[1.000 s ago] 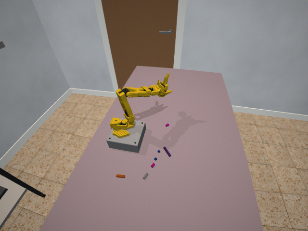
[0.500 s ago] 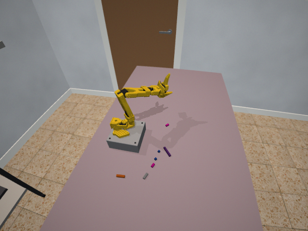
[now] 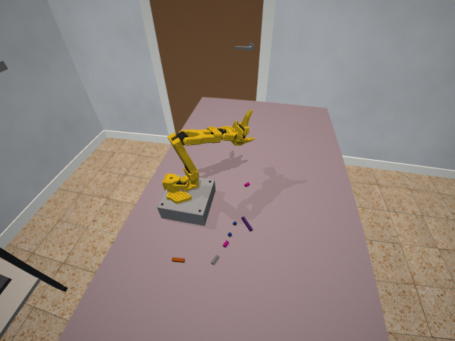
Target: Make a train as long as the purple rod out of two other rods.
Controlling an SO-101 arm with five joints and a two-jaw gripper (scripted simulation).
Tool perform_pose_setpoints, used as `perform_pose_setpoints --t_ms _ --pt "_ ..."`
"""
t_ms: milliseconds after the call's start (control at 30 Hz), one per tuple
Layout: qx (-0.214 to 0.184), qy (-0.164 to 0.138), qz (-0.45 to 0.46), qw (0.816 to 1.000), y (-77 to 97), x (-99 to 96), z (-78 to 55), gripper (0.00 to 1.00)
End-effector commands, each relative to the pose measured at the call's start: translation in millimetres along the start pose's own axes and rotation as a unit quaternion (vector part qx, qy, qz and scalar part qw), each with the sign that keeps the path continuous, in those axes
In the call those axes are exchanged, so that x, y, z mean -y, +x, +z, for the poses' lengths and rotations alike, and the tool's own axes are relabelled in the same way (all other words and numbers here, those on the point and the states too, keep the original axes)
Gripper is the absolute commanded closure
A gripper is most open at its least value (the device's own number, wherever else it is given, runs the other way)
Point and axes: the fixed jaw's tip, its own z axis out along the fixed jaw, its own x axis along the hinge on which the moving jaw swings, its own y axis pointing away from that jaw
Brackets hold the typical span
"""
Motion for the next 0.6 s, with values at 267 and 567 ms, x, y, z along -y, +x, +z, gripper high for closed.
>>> perform_pose_setpoints --t_ms 267,567 --pt "-0.011 -0.020 -0.002 1.000 6.9 -3.4 -6.1 0.00" --pt "-0.023 -0.049 -0.004 0.999 13.7 -11.0 -12.1 0.00"
